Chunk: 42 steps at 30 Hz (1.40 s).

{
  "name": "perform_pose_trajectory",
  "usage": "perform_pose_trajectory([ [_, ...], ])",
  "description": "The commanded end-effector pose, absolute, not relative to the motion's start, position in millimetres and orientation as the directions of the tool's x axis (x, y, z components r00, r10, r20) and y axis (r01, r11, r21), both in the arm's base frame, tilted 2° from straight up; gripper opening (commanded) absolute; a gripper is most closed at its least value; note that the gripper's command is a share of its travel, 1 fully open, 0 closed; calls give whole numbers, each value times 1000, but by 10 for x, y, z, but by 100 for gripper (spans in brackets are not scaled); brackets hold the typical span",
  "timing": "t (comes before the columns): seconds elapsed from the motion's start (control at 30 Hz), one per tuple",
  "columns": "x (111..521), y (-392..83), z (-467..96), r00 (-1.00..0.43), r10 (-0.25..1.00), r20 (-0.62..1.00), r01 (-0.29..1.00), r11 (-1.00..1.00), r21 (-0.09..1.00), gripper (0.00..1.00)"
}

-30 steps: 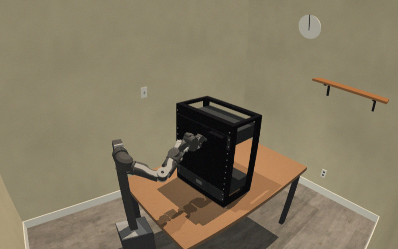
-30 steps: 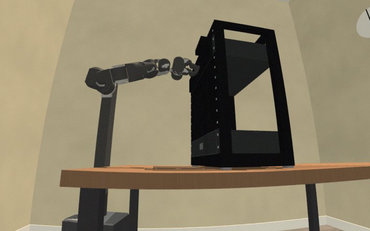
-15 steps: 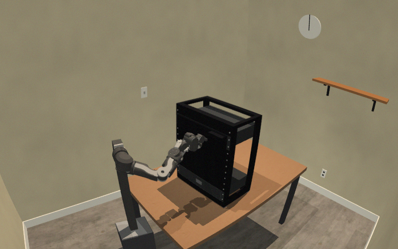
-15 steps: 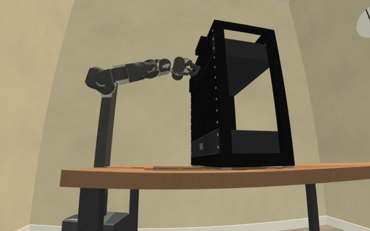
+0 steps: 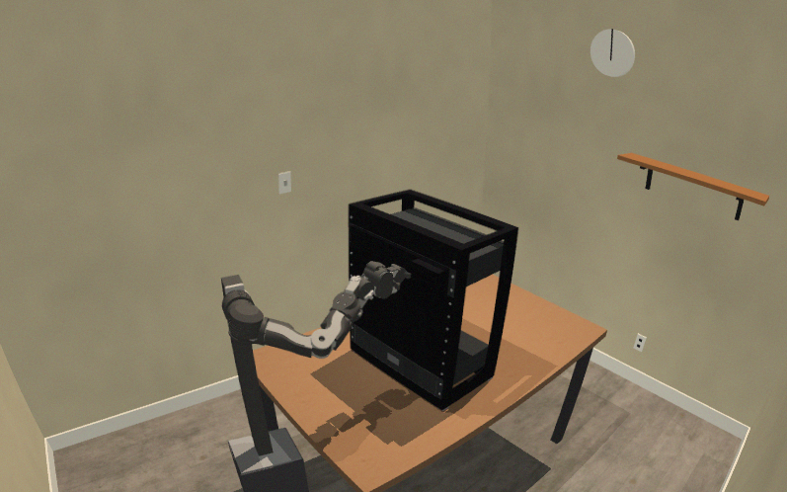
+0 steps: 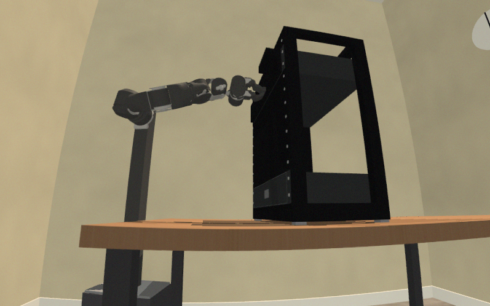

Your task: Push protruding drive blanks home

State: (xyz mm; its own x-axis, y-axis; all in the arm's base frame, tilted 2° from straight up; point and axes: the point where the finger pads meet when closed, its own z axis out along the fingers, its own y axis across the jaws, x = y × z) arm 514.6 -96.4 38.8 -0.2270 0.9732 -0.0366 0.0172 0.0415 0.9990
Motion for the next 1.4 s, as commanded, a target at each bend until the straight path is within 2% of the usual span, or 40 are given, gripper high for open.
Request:
perform_pose_trajectory([
  [0.0,5143,-963,449,-229,973,-38,0,39,999,0],
  [1.0,5164,-962,446,-227,973,-38,0,39,999,0],
  [1.37,4912,-1007,450,-231,972,-38,0,39,999,0],
])
